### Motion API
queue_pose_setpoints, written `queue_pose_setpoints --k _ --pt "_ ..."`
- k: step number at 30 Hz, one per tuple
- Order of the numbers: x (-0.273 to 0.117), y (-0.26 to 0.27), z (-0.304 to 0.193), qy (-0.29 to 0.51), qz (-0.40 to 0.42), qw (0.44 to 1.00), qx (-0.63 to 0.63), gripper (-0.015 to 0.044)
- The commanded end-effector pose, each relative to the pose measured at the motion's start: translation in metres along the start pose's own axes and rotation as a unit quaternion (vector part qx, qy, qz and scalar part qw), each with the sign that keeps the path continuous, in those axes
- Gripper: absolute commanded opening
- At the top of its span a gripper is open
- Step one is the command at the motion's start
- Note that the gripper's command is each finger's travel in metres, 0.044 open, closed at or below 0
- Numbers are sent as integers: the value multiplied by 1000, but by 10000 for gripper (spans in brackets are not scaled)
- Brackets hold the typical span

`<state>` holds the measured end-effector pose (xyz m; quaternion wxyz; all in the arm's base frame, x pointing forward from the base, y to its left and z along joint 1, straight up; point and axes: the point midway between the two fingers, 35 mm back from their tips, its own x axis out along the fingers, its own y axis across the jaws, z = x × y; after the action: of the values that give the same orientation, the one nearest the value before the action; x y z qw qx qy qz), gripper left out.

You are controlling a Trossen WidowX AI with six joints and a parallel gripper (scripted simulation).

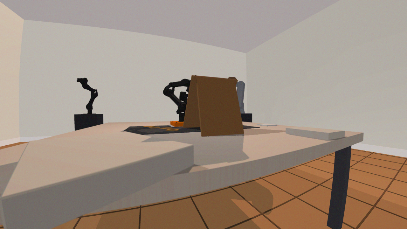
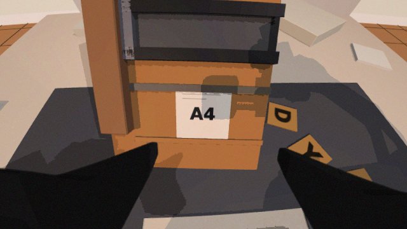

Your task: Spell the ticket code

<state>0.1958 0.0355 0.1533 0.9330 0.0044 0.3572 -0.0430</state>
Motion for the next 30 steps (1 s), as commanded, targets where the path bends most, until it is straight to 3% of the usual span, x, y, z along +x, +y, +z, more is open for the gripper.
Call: queue_pose_setpoints --k 1,7,15,23,30 --pt "-9 3 21 10 13 997 -72 440" --pt "-30 6 67 39 61 955 -286 440" --pt "-54 3 131 17 142 826 -545 440" --pt "-66 -3 168 -30 178 720 -671 440" --pt "-66 -4 169 -32 179 716 -674 440"
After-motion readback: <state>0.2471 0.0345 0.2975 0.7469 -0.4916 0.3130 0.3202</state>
